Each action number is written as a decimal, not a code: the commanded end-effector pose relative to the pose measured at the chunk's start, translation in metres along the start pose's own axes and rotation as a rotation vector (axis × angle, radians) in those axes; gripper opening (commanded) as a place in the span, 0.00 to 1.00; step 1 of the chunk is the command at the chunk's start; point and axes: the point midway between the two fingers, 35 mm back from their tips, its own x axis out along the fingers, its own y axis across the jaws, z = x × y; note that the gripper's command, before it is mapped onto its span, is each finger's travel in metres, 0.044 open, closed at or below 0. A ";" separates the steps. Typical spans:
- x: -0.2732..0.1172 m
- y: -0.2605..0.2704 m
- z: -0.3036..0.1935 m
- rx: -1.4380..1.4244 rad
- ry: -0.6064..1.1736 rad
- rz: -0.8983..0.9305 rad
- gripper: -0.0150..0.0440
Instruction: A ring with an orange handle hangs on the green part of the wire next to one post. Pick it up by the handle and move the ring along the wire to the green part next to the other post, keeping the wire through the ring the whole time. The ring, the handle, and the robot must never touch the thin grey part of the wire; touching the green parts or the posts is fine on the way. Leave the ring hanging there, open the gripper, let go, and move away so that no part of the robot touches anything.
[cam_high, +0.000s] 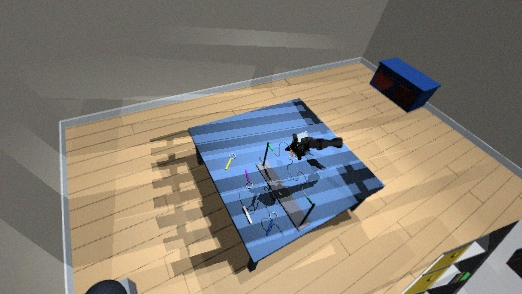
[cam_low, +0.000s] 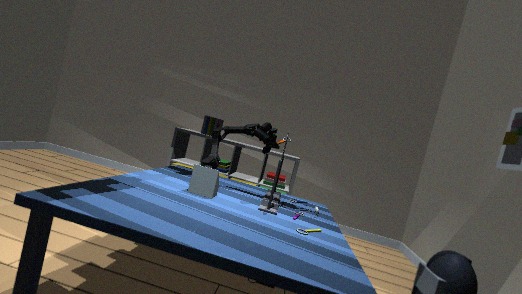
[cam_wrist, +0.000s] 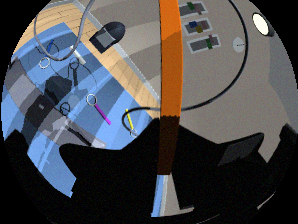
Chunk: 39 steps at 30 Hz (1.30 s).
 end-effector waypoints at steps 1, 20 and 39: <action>-0.001 0.001 0.001 0.042 -0.008 0.021 0.00; 0.000 0.010 0.002 0.248 -0.034 0.135 0.00; 0.000 0.019 0.005 0.454 -0.061 0.250 0.00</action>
